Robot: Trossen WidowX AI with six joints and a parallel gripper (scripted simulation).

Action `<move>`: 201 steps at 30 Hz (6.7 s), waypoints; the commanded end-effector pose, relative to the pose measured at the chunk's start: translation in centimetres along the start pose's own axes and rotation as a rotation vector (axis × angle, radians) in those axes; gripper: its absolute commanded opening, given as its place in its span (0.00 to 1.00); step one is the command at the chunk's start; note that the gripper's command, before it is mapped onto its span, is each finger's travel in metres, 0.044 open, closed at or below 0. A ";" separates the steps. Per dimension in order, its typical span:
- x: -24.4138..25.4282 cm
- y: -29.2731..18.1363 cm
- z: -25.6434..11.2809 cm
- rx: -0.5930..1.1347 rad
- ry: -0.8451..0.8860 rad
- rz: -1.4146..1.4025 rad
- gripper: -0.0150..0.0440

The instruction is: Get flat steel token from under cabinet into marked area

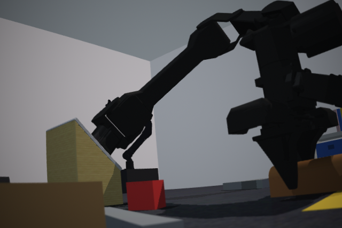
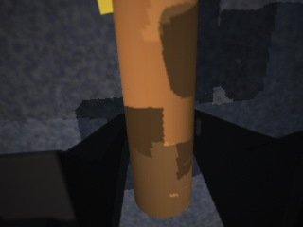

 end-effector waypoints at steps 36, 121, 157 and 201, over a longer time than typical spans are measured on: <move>0.1 -4.1 0.1 0.006 -0.001 0.008 0.25; 0.6 -13.8 0.1 0.011 -0.001 0.012 0.25; 1.8 -14.1 -0.2 0.013 -0.002 0.022 0.59; 1.9 -13.9 0.0 0.008 -0.001 0.018 0.25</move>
Point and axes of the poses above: the point midway between the two fingers, 35 mm back from their tips, its own z axis out along the fingers, its own x axis across the jaws, y = z × x, the point moved 3 cm from there along -z, back along the fingers
